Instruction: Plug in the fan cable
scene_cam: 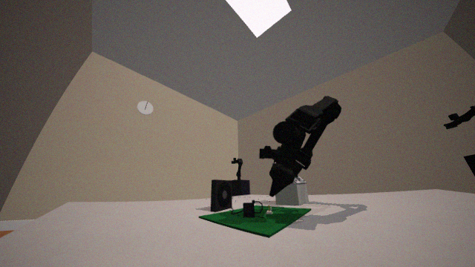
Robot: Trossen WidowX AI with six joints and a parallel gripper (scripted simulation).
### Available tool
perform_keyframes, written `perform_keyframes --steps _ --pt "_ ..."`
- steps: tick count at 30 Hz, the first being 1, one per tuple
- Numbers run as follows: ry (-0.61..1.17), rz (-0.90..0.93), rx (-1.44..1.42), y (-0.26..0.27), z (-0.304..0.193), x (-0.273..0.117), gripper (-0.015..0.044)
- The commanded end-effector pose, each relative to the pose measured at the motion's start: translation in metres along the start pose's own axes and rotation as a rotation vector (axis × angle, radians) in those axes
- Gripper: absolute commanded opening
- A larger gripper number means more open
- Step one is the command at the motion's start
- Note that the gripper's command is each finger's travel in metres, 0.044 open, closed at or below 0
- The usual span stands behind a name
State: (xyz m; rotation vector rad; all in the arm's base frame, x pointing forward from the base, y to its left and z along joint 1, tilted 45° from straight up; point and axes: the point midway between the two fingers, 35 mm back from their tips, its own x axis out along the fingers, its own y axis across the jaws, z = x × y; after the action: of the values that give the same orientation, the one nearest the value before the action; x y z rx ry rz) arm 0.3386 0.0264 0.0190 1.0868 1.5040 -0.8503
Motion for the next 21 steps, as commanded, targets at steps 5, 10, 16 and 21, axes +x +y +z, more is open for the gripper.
perform_keyframes --steps 5,10,16,21 --pt "0.154 0.067 -0.031 0.002 0.006 -0.01 0.044" --pt "0.247 0.126 -0.052 0.003 0.01 -0.018 0.044" --pt "0.345 0.211 -0.074 0.004 0.016 -0.03 0.044" --pt "0.415 0.291 -0.09 0.006 0.021 -0.04 0.044"
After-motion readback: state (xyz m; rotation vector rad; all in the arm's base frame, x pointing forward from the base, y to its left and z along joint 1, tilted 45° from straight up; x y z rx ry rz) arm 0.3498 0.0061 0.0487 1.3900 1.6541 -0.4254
